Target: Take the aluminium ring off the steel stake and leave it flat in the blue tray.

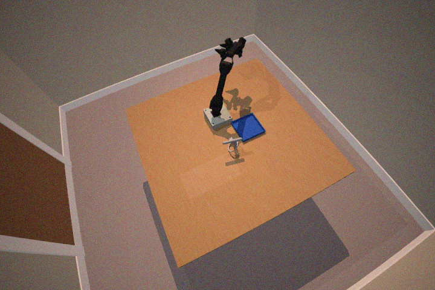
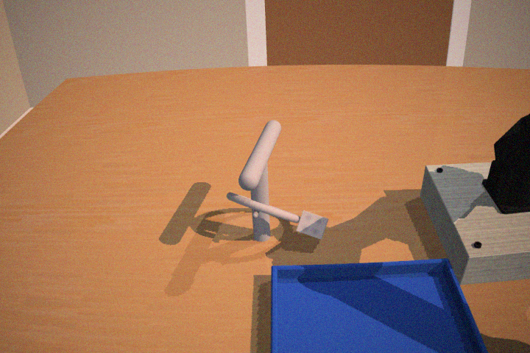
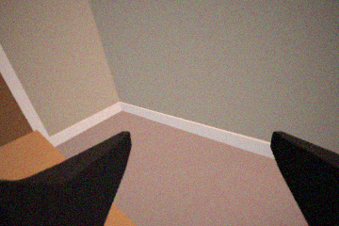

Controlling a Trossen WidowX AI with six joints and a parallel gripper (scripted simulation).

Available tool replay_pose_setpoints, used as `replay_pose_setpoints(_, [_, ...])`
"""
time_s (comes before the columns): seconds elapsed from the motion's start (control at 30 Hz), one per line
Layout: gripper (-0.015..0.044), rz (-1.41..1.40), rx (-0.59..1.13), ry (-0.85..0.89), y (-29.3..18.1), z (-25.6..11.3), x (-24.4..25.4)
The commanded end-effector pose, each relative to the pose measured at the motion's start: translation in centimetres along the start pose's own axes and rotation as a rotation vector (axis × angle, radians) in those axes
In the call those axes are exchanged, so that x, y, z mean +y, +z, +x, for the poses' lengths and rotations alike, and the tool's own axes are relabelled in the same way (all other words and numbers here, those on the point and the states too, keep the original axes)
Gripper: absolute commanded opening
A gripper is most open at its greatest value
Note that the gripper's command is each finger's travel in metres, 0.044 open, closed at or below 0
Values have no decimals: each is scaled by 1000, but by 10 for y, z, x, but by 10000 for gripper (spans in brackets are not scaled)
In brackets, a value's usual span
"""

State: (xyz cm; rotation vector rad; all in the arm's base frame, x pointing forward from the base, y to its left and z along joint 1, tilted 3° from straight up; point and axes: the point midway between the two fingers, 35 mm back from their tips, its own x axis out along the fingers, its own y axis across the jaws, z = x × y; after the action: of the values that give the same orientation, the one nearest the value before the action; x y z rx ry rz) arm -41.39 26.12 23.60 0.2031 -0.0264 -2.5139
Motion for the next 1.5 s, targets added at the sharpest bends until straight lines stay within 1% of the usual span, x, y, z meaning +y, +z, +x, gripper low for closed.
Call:
replay_pose_setpoints(0.0, [374, 0, 0, 0, 0, 0, 0])
replay_pose_setpoints(0.07, [321, 9, 6, -16, -1, -6, -1])
replay_pose_setpoints(0.2, [216, 59, 40, -112, -8, -38, -8])
replay_pose_setpoints(0.23, [200, 73, 48, -137, -10, -47, -9])
replay_pose_setpoints(0.53, [200, 205, 111, -365, -30, -124, -12])
replay_pose_setpoints(0.87, [200, 372, 158, -624, -54, -206, 1])
replay_pose_setpoints(1.17, [200, 532, 178, -861, -79, -275, 28])
replay_pose_setpoints(1.47, [200, 695, 175, -1101, -105, -336, 69])
